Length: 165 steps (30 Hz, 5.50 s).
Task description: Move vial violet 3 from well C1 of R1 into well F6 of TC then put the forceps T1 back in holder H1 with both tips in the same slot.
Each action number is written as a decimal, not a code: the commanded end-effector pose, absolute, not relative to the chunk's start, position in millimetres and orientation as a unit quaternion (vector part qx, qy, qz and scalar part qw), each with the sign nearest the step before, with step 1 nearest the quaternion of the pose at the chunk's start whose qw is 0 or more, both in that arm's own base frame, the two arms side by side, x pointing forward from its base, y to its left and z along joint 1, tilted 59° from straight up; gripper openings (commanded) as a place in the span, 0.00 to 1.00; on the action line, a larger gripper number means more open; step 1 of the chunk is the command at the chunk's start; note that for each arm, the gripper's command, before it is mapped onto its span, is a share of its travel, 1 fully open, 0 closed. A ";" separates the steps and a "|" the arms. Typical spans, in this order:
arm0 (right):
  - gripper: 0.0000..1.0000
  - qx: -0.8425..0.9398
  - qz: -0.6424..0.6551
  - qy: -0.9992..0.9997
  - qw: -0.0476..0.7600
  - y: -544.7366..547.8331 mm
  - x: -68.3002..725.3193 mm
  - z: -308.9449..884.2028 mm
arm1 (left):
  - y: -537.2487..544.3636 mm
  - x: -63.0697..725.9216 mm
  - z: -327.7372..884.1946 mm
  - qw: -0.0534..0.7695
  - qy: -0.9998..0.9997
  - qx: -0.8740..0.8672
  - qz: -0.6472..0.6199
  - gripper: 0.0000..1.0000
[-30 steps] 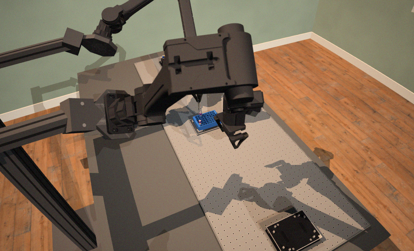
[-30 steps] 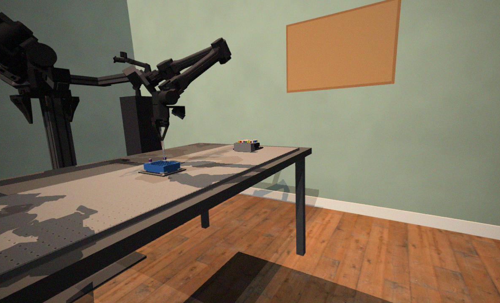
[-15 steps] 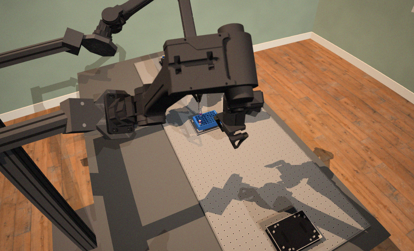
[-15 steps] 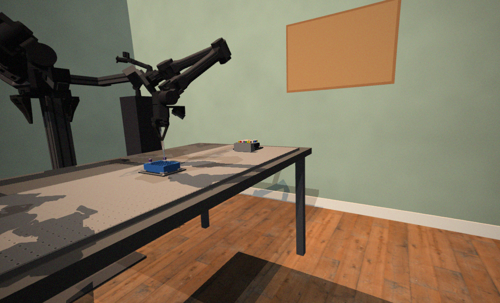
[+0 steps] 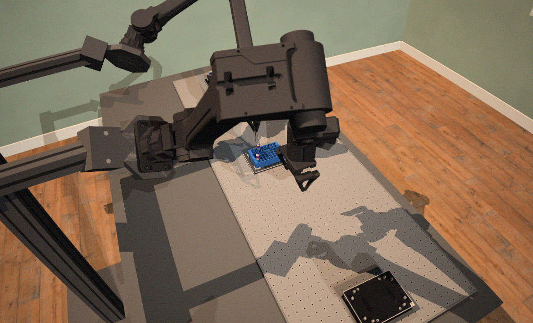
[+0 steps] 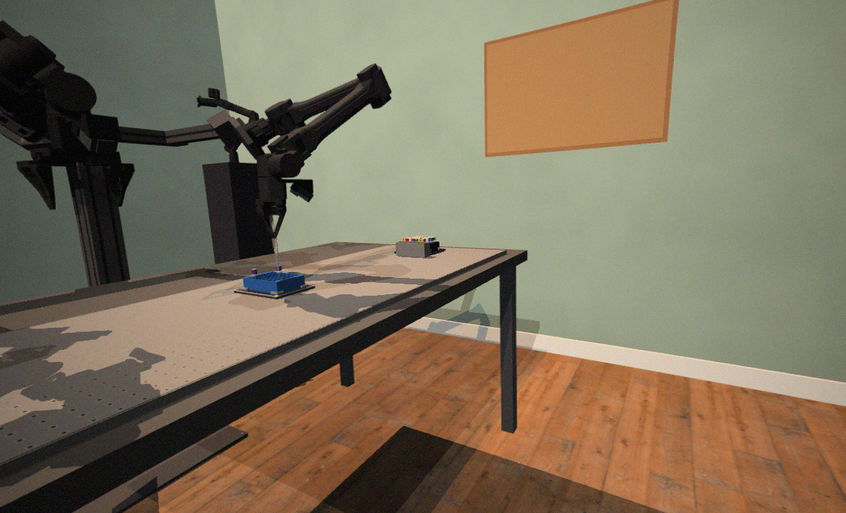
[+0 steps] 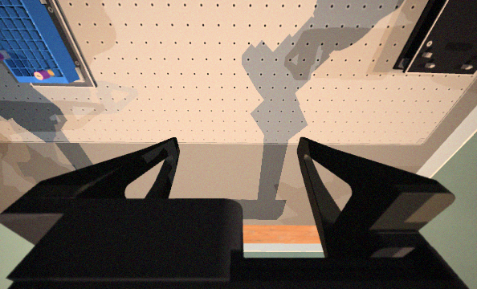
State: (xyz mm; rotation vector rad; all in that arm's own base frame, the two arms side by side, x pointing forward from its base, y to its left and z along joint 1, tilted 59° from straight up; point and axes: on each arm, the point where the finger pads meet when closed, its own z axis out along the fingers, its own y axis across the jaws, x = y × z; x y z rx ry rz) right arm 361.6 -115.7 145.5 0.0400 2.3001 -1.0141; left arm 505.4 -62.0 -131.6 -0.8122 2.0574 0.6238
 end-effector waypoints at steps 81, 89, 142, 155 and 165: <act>1.00 0.027 -0.382 0.864 0.328 -114.1 368.8 158.9 | -94.0 488.8 -110.2 0.401 0.822 -0.317 0.252 0.08; 1.00 0.027 -0.382 0.864 0.328 -114.1 368.8 158.9 | -93.8 485.6 -113.1 0.398 0.823 -0.314 0.255 0.07; 1.00 0.027 -0.382 0.864 0.328 -114.1 368.8 158.9 | -75.4 488.6 -121.5 0.395 0.822 -0.319 0.260 0.07; 1.00 0.027 -0.382 0.864 0.328 -114.1 368.8 158.9 | -72.9 489.0 -122.1 0.395 0.822 -0.319 0.260 0.07; 1.00 0.027 -0.382 0.864 0.328 -114.1 368.8 158.9 | -72.3 492.3 -121.8 0.396 0.821 -0.320 0.258 0.07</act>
